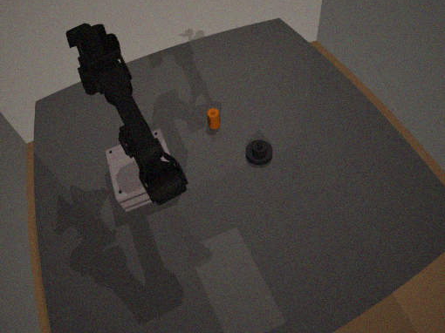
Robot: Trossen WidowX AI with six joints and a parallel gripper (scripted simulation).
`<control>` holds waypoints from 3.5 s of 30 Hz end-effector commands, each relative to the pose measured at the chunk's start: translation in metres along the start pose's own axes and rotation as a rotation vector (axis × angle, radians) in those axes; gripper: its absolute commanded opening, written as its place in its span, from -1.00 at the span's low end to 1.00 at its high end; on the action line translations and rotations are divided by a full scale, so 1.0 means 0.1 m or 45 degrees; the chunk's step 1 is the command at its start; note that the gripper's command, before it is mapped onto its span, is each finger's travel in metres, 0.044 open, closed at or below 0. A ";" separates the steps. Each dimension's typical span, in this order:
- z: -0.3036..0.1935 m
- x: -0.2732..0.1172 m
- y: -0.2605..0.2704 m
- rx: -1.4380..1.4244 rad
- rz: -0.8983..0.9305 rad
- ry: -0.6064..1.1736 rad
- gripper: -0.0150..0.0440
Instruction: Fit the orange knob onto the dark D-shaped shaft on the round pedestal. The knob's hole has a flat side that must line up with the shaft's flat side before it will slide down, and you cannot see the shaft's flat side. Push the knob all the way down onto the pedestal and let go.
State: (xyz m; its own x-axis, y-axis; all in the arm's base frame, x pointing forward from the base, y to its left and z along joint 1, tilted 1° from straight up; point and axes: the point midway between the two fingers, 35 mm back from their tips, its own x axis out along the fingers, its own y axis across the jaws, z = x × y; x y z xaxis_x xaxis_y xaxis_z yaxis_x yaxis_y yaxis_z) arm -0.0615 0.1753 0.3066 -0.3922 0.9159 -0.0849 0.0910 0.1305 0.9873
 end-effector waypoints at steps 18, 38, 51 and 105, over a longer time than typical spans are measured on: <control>2.27 -0.36 -0.87 -0.217 -1.101 -0.795 1.00; 2.92 -1.96 -2.26 0.226 -1.799 -0.512 1.00; 2.96 -1.91 -2.53 0.226 -1.799 -0.511 1.00; 3.06 -1.83 -3.18 0.227 -1.798 -0.511 0.09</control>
State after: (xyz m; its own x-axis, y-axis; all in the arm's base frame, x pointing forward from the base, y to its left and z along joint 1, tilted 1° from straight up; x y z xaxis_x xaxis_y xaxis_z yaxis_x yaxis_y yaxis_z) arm 0.2617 0.0823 -0.0323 0.0205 0.0330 -0.9992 -0.0279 0.9991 0.0324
